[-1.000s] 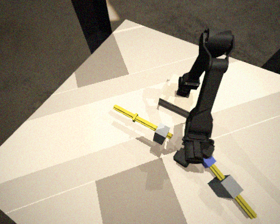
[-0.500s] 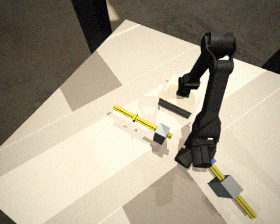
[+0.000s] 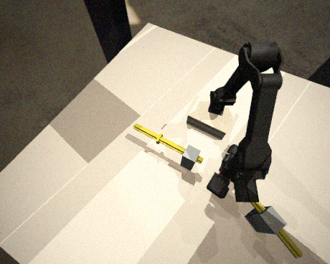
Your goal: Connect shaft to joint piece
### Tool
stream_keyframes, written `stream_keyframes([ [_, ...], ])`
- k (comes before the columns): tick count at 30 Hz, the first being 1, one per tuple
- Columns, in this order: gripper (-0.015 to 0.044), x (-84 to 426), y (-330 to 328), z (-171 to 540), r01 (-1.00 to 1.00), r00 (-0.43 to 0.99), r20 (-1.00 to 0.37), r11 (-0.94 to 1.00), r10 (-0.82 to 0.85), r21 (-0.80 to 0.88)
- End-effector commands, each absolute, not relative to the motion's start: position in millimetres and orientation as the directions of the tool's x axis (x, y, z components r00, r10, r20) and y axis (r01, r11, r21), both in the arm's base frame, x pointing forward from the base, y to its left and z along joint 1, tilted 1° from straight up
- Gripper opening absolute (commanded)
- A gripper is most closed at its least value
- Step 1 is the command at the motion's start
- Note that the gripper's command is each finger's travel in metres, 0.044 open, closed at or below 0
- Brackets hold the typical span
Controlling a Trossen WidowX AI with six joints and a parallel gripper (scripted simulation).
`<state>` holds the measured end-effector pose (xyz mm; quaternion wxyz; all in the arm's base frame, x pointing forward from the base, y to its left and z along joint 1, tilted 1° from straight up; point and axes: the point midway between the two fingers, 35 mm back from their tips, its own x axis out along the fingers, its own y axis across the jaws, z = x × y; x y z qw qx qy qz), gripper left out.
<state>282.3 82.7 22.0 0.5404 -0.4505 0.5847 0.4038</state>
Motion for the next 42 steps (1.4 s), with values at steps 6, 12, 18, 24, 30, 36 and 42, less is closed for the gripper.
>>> stream_keyframes([
  [6,0.0000,283.3,81.0,26.0,-0.971,-0.025,-0.987,0.239,-0.157,-0.014],
  [12,0.0000,283.2,80.0,28.0,-0.971,-0.030,-0.986,0.240,-0.166,-0.010],
  [18,0.0000,283.1,79.6,29.1,-0.971,-0.036,-0.984,0.238,-0.176,-0.007],
  [24,0.0000,282.8,79.6,29.1,-0.970,-0.037,-0.985,0.245,-0.171,-0.006],
  [30,0.0000,282.8,79.5,29.4,-0.970,-0.040,-0.984,0.244,-0.174,-0.004],
  [36,0.0000,282.6,79.5,29.3,-0.969,-0.041,-0.985,0.248,-0.171,-0.003],
  [42,0.0000,282.6,79.5,29.4,-0.969,-0.041,-0.984,0.247,-0.171,-0.002],
])
